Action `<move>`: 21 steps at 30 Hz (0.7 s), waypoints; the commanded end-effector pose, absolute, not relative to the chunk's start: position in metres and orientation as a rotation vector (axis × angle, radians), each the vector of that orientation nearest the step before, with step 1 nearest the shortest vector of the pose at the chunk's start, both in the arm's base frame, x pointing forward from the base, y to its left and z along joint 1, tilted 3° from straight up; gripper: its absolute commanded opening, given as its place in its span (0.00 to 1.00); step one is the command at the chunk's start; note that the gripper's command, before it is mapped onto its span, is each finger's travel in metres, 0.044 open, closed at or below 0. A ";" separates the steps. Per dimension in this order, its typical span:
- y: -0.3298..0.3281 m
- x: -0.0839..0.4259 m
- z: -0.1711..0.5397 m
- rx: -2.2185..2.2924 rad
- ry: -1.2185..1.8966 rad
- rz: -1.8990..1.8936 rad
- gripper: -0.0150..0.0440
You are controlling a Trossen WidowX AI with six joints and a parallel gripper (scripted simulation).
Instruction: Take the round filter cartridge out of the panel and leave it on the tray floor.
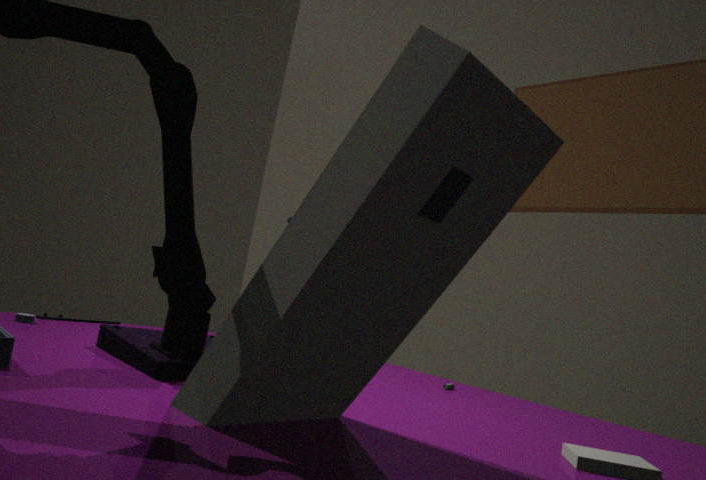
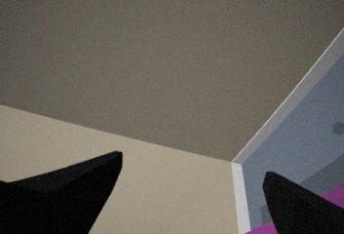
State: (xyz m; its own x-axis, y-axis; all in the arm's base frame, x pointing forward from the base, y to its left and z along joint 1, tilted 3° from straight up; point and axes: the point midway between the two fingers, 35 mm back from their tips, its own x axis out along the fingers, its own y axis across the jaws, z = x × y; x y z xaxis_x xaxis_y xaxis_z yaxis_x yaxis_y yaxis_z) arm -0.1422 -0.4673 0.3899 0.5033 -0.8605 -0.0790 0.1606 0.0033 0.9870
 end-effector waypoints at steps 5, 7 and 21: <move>-0.472 -0.077 0.394 1.405 -0.644 -0.853 0.71; -0.470 -0.042 0.396 1.447 -0.619 -0.825 0.62; -0.374 0.185 0.395 1.717 -0.364 -0.658 0.45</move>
